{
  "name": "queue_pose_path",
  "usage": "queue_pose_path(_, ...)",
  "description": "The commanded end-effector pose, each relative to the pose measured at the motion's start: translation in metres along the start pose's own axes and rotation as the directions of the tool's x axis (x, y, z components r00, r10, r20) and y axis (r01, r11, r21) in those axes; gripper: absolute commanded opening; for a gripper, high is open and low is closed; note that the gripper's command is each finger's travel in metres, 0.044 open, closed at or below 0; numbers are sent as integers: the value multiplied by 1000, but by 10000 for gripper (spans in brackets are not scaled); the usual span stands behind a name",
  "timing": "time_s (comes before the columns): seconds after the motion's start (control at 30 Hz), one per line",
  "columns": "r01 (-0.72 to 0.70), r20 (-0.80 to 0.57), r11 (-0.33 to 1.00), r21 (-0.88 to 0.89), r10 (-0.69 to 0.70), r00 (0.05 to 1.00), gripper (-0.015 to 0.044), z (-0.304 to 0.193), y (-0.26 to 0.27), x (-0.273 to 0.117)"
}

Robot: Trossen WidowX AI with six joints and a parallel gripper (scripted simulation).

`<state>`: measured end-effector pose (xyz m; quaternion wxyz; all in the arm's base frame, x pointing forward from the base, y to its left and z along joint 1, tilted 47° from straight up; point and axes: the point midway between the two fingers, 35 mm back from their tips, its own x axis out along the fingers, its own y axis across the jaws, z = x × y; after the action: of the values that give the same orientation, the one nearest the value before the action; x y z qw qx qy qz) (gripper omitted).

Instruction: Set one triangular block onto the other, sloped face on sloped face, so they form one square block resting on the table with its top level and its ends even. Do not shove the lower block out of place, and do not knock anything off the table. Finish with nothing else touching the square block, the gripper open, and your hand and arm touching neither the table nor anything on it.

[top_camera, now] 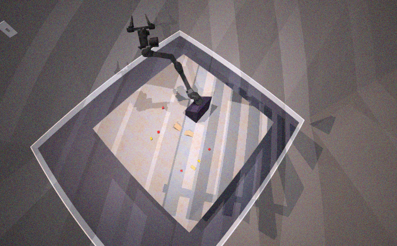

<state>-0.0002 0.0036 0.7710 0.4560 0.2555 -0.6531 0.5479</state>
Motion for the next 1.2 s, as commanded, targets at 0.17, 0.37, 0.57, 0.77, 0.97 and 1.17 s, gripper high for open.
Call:
queue_pose_path(0.17,253,43,967,-5,-253,967,440,-8,-94,-49)
queue_pose_path(0.37,482,69,876,-20,-479,875,440,-25,-168,-103)
queue_pose_path(0.57,596,74,802,-39,-592,802,440,-48,-199,-136)
queue_pose_path(0.77,735,48,674,-69,-734,678,440,-76,-242,-190)
queue_pose_path(0.97,834,7,542,-106,-838,545,440,-110,-266,-243)
queue_pose_path(1.17,906,-56,389,-168,-921,385,440,-152,-288,-310)
